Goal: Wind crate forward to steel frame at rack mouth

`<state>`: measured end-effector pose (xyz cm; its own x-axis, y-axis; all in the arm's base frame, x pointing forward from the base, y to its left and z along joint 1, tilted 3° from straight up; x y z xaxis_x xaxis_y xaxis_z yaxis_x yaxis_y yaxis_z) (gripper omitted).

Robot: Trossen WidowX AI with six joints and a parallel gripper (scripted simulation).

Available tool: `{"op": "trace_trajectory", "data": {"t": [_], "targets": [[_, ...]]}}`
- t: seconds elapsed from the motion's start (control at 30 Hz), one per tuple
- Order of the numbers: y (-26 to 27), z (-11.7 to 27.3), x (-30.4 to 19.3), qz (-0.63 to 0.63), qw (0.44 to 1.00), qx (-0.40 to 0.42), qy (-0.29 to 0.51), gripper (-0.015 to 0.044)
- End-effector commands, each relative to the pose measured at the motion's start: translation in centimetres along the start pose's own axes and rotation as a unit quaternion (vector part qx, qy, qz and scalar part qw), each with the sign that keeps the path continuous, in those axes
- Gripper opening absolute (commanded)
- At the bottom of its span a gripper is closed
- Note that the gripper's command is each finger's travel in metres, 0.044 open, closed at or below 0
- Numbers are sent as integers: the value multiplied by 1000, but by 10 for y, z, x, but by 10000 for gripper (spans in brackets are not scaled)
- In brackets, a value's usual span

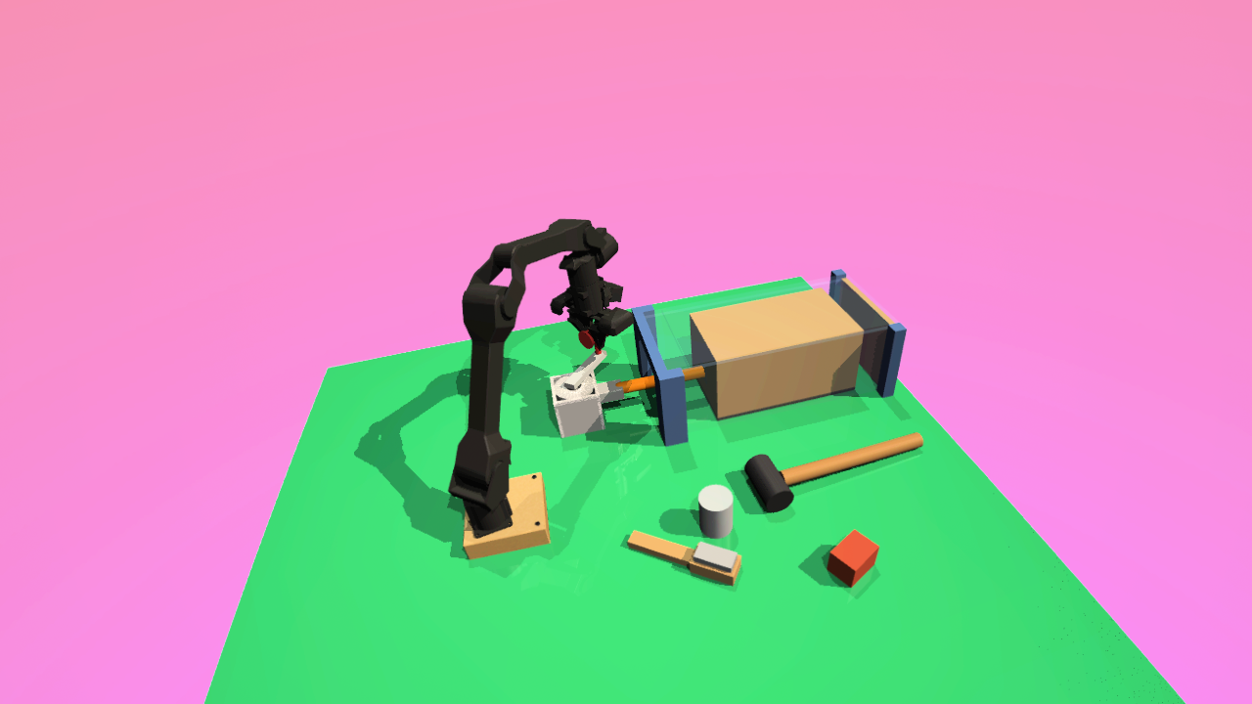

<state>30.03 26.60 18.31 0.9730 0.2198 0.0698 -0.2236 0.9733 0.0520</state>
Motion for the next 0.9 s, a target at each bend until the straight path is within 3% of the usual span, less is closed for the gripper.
{"op": "trace_trajectory", "data": {"t": [0.0, 0.87], "targets": [[22, -1, -16, 17, 1000, 13, 13, 0], [42, 0, -43, 17, 1000, 14, 14, 0]]}}
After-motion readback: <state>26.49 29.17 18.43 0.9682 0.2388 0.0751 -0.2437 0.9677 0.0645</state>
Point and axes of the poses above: the point midway between the two fingers, 35 mm back from their tips, its own z axis back along the fingers, its own y axis across the jaws, x = y × z, the point moved 4 cm from there along z, back along the fingers, and after that the axes turned 13 degrees about -z, right-handed, at the moved point
